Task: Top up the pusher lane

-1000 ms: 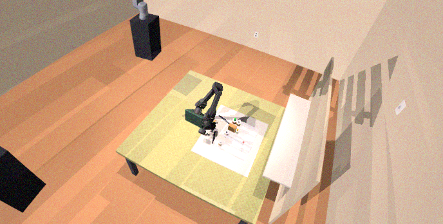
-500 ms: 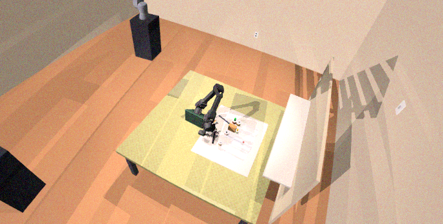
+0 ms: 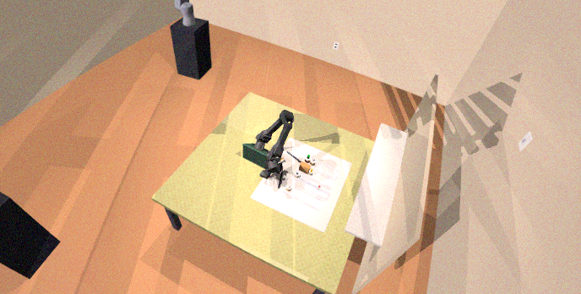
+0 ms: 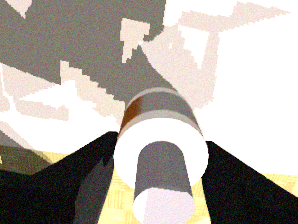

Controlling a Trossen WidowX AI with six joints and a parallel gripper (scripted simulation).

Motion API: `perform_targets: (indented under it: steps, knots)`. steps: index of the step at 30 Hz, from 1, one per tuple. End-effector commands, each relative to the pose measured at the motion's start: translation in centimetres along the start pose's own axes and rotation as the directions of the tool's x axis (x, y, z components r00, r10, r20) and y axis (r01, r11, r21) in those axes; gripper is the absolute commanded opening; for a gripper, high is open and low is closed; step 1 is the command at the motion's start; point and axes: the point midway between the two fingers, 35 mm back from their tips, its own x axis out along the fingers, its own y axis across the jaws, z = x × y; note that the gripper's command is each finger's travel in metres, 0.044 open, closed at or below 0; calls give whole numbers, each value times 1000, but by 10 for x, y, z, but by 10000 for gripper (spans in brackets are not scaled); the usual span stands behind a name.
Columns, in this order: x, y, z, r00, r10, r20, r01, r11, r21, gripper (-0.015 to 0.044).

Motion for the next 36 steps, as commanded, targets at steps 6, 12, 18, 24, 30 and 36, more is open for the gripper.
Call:
perform_targets:
  steps: [6, 12, 18, 24, 30, 36]
  knots:
    - [-9, -1, 3, 1000, 0, 4, 0, 1000, 6, 26]
    - [-50, -3, 8, 1000, -4, 4, 4, 1000, 6, 0]
    - [-93, 1, 8, 1000, -3, 3, 3, 1000, 7, 0]
    - [-104, 3, 7, 1000, -2, 2, 2, 1000, 6, 0]
    - [-100, 8, 23, 1000, -17, -4, 17, 1000, -1, 0]
    - [-94, 18, 48, 999, -32, -5, 32, 999, 1, 0]
